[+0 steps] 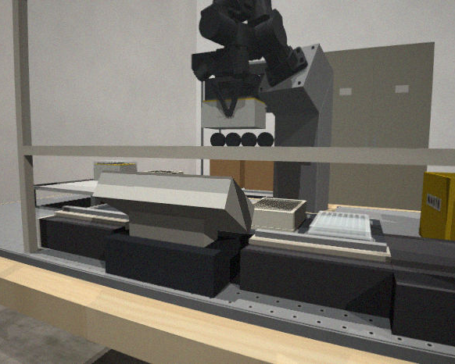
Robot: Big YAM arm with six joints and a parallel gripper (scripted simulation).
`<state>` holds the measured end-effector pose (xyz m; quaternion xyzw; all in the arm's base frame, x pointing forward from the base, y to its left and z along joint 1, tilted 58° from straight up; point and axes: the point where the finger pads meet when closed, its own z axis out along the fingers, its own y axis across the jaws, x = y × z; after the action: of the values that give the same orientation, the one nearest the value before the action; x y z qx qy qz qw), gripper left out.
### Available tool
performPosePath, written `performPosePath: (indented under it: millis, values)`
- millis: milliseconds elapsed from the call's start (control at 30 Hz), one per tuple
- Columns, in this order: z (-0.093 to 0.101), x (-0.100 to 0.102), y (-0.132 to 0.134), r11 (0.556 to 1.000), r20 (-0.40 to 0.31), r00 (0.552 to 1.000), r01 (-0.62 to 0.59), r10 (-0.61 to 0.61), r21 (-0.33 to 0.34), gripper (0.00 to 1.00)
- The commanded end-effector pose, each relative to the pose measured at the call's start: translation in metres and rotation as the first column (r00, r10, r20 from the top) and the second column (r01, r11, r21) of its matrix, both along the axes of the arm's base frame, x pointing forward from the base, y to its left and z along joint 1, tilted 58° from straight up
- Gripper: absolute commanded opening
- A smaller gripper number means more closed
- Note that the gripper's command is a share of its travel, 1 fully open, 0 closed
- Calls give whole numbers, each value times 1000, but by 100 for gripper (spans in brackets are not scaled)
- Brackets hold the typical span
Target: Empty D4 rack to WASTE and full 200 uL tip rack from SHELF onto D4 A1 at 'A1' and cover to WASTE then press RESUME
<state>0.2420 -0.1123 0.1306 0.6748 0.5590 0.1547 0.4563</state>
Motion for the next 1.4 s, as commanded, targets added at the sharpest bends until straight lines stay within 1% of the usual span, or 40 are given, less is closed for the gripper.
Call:
performPosePath:
  millis: [0, 167, 200, 333, 367, 500, 633, 700, 900, 1367]
  values:
    - [23, 9, -1, 1000, 47, 999, 3, -3, -4, 0]
    - [23, 9, -1, 1000, 48, 999, 4, -4, -4, 0]
    - [20, 9, -4, 1000, 44, 999, 10, -10, -4, 0]
    - [-2, 8, -7, 1000, 6, 1000, 8, -8, -8, 0]
    - [-3, 8, -8, 1000, 5, 1000, 8, -8, -7, 0]
    - [-8, 13, -10, 1000, 5, 1000, 7, -7, -7, 0]
    - [-6, 16, -12, 1000, 10, 1000, 7, -7, -9, 0]
    - [-11, 18, -13, 1000, 5, 1000, 7, -7, -7, 0]
    - [-18, 24, -18, 1000, 4, 1000, 7, -7, -7, 0]
    - [-26, 39, -27, 1000, 7, 1000, 7, -7, -8, 0]
